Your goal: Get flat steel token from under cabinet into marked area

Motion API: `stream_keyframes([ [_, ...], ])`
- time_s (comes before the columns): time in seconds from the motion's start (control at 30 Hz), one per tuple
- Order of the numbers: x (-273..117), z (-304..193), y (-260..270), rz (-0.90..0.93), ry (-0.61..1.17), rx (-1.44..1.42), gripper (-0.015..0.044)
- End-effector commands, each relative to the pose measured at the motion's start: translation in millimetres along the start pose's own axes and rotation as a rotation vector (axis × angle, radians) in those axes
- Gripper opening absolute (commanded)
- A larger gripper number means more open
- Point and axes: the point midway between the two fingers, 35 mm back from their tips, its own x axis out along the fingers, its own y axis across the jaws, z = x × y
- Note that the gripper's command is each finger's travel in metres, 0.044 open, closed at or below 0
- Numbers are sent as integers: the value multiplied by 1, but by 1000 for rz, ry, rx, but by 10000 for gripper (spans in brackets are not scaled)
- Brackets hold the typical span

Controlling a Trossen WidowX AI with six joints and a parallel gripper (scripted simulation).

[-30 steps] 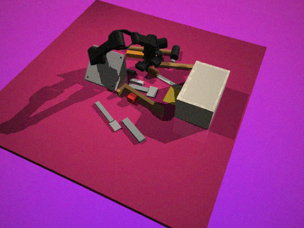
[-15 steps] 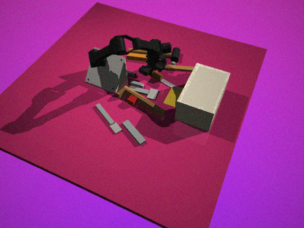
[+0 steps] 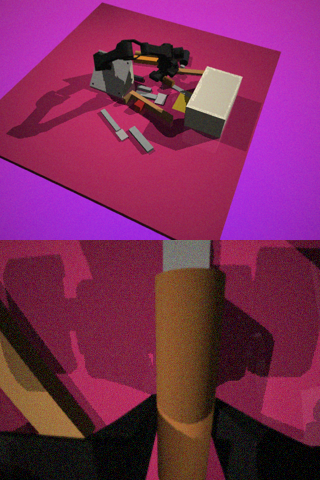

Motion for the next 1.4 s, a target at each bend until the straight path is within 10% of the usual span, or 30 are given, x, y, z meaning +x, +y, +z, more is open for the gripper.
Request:
stream_keyframes([
  [0.0, 0, 8, 1, 4, 1, 1, 0],
  [1.37, -1, 60, 0, 3, -1, 3, 0],
])
